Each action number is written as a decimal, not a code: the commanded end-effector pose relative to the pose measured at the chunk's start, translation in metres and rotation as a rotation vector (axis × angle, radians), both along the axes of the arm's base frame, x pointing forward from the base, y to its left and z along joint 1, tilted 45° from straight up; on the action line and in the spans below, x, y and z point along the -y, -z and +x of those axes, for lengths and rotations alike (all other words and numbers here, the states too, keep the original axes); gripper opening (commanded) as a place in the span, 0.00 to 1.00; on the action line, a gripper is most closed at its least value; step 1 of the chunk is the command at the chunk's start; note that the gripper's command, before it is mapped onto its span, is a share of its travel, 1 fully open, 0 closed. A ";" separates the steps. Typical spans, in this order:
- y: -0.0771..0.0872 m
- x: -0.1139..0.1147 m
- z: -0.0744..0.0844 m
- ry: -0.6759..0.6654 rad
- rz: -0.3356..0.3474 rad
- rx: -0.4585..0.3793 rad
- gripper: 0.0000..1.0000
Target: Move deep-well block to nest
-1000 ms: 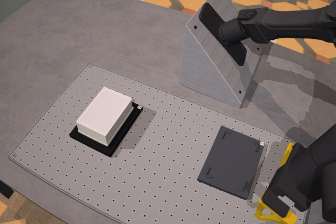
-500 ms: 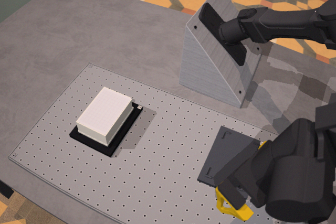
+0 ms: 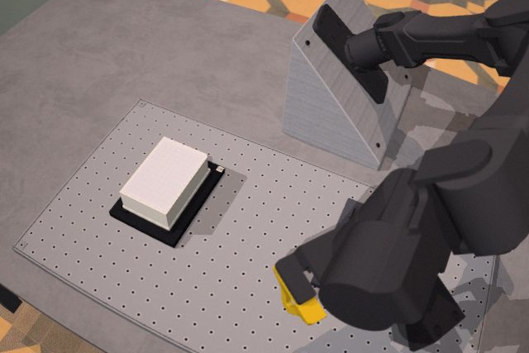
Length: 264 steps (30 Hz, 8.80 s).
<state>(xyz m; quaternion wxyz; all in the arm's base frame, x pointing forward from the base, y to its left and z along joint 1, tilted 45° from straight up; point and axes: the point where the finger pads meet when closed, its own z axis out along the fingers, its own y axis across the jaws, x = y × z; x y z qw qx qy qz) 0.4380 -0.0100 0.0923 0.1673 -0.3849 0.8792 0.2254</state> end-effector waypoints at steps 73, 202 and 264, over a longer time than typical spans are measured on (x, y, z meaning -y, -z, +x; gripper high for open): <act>0.217 0.165 -0.129 0.766 0.319 -0.577 1.00; 0.279 0.105 -0.117 0.766 0.320 -0.577 1.00; 0.270 0.113 -0.118 0.766 0.320 -0.577 0.00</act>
